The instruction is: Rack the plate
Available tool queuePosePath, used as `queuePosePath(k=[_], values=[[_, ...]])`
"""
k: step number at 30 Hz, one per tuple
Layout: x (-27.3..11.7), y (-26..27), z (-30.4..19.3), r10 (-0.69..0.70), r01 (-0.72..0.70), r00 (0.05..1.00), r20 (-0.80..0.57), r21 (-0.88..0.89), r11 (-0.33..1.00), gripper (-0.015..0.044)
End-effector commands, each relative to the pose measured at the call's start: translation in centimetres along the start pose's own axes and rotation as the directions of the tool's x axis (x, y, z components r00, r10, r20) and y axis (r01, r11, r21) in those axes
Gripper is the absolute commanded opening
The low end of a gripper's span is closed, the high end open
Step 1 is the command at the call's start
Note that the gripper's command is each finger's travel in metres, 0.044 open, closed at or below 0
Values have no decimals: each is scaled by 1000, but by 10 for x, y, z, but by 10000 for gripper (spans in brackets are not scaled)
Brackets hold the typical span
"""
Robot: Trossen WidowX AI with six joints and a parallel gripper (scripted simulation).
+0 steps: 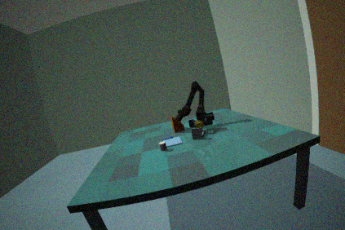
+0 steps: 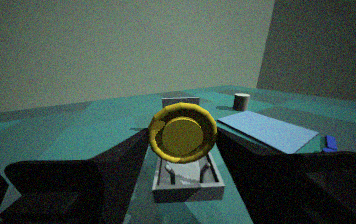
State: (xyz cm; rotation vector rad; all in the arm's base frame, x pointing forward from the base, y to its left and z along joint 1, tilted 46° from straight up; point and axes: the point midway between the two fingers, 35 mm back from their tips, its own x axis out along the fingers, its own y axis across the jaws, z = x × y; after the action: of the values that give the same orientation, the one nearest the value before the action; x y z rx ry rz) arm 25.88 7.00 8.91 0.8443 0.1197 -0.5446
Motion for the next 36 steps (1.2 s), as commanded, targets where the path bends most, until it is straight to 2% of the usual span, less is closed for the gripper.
queuePosePath(k=[1, 9, 14, 27, 36], values=[[4, -3, 0, -2, 2, 1000, 0, -10, 1000, 0], [12, -4, -1, -1, 1, 1000, 2, 0, 1000, 0], [12, -6, -21, 2, -2, 1000, 1, 8, 1000, 0], [11, -8, -18, -2, 2, 1000, -9, -10, 1000, 0], [11, -7, -18, -1, 1, 1000, -8, -4, 1000, 236]])
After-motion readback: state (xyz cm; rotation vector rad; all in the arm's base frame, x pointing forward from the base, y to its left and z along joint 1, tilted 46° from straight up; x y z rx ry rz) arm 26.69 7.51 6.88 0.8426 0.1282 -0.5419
